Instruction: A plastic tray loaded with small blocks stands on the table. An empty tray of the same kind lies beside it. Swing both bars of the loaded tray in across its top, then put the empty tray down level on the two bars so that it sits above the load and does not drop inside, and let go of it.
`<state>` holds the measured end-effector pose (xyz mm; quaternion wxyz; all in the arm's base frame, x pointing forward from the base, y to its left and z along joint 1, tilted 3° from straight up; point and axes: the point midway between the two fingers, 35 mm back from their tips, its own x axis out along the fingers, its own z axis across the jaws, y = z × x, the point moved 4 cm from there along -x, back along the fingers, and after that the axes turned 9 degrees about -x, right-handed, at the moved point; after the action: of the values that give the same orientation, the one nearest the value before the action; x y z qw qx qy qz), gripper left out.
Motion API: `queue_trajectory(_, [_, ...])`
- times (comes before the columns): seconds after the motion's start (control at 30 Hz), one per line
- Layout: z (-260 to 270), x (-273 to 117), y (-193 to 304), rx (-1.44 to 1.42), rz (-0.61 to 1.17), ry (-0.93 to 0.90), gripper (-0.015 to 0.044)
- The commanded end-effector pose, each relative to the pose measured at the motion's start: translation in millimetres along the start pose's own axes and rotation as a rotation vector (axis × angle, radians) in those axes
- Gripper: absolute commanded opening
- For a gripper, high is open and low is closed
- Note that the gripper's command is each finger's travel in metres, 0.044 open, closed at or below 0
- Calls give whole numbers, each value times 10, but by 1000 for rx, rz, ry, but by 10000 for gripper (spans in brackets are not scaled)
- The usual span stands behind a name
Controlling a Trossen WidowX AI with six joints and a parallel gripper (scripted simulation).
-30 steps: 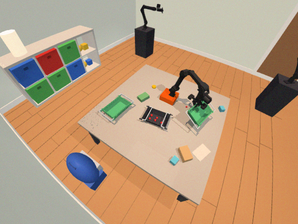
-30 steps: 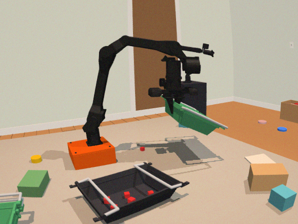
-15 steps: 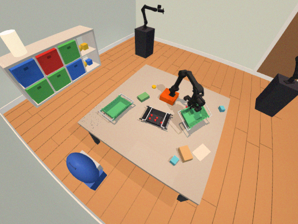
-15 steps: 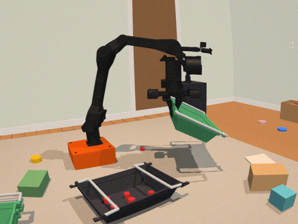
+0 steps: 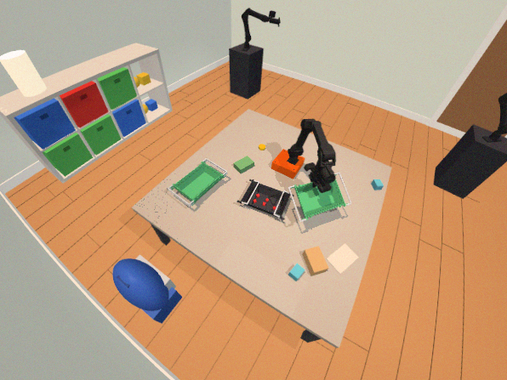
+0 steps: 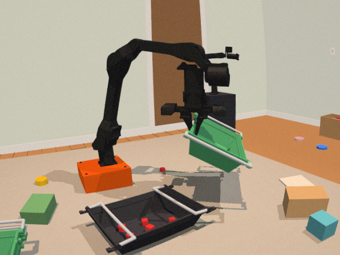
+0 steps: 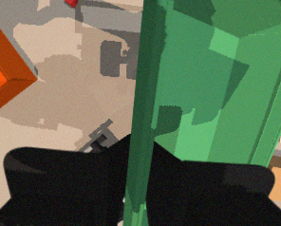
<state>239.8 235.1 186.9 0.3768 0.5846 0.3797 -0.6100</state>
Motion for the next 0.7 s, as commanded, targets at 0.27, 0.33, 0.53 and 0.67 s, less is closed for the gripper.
queue_trajectory(0.27, [206, -56, 473, 163, 13, 18, 0])
queue_trajectory(0.33, [247, -56, 544, 188, 14, 18, 0])
queue_trajectory(0.53, [380, -57, 751, 265, 15, 18, 0])
queue_trajectory(0.67, [477, -57, 883, 316, 16, 17, 0])
